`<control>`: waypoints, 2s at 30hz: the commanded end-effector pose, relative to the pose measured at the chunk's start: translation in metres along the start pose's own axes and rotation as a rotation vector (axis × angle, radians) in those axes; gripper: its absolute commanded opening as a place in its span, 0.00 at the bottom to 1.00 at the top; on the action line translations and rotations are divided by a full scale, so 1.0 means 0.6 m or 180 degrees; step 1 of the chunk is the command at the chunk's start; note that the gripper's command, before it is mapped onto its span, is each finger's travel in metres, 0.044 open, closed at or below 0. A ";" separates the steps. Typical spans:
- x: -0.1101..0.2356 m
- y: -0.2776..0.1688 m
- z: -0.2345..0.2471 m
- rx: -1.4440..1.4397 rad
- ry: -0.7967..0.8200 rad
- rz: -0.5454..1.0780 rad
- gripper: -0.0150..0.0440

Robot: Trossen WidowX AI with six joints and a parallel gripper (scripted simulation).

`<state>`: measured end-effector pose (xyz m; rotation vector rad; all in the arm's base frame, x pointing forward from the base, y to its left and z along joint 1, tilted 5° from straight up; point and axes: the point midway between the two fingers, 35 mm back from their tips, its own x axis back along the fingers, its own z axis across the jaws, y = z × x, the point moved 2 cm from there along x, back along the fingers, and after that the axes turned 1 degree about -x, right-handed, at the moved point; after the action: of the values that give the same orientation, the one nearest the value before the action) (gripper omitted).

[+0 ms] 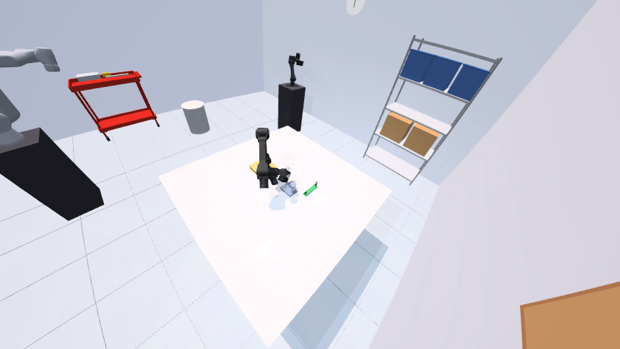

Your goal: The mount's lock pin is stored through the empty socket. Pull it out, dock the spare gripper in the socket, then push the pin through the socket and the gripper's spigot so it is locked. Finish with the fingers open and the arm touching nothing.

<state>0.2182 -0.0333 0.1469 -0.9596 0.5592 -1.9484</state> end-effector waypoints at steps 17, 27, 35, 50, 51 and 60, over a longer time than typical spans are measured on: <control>0.001 0.001 0.002 -0.1615 0.0044 0.0036 0.25; 0.001 0.002 0.001 -0.2430 0.0046 0.0053 0.25; 0.001 0.003 0.000 -0.3083 0.0046 0.0068 0.25; 0.001 0.005 -0.002 -0.4305 0.0039 0.0100 0.25; 0.001 0.005 -0.003 -0.4387 0.0038 0.0103 0.25; 0.000 0.006 -0.004 -0.5120 0.0029 0.0124 0.25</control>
<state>0.2178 -0.0358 0.1423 -1.7446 2.1567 -1.2270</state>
